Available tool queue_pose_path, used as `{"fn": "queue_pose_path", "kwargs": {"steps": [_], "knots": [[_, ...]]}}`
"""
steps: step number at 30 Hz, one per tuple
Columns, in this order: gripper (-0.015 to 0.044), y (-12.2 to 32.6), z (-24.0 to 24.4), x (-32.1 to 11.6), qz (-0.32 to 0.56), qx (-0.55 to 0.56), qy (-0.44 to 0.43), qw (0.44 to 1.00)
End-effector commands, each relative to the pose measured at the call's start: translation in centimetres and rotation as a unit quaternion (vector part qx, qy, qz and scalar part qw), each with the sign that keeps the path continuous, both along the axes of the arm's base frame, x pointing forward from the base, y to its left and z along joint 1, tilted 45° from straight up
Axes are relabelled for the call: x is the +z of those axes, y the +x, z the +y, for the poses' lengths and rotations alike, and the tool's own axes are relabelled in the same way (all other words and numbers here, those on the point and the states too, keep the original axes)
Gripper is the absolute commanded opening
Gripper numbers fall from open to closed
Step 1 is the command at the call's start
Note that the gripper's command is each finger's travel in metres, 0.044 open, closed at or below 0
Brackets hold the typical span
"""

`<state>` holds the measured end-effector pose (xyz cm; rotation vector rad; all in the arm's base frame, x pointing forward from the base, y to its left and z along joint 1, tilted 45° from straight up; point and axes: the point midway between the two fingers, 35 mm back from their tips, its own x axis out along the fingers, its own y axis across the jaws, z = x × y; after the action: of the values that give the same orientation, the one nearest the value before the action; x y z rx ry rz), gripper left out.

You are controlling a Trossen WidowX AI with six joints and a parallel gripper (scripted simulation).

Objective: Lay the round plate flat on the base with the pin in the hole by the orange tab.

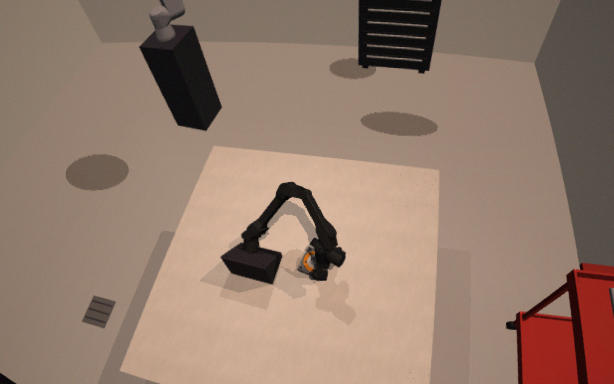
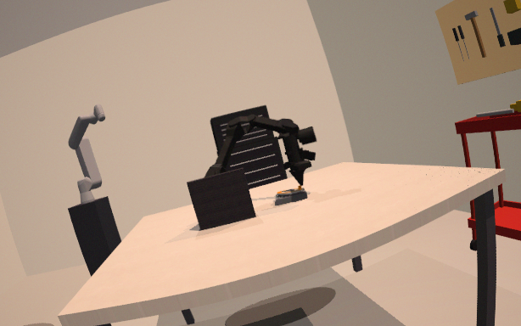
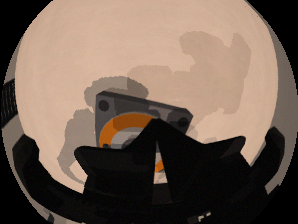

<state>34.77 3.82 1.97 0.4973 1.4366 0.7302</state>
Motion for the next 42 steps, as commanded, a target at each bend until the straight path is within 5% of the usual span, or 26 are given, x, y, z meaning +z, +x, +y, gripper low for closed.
{"fn": "queue_pose_path", "kwargs": {"steps": [1, 42], "knots": [[0.0, -0.7, -0.2, -0.7, 0.008, 0.003, -0.002, 1.0], [0.0, -2.6, -2.1, -2.0, 0.008, 0.003, -0.003, 1.0]]}}
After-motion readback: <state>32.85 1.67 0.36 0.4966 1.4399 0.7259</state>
